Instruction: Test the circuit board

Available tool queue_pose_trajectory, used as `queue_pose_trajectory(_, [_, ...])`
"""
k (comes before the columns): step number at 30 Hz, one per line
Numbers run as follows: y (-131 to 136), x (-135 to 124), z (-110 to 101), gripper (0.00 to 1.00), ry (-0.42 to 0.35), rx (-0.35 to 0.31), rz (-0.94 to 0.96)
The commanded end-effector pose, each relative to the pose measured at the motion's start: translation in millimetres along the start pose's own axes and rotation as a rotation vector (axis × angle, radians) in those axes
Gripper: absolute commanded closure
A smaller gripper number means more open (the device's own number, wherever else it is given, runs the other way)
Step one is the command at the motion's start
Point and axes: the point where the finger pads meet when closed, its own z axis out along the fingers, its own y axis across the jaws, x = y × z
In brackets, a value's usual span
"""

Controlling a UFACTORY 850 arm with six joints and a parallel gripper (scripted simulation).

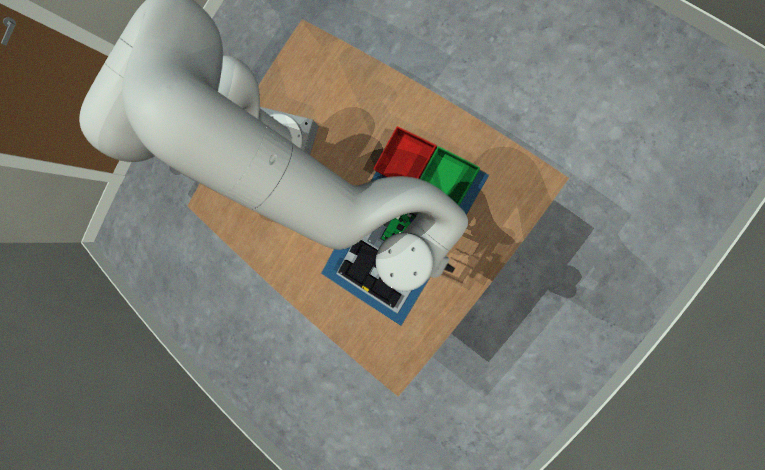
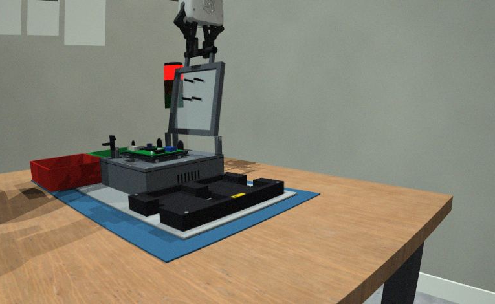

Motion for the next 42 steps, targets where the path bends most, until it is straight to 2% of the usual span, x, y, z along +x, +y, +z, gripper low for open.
queue_pose_trajectory(1, [0, 0, -1, 0.48, 0.000, 0.000, 0.000])
queue_pose_trajectory(34, [0, 0, -1, 0.48, 0.000, 0.000, 0.000])
queue_pose_trajectory(42, [0, 0, -19, 0.48, 0.000, 0.000, 0.000])
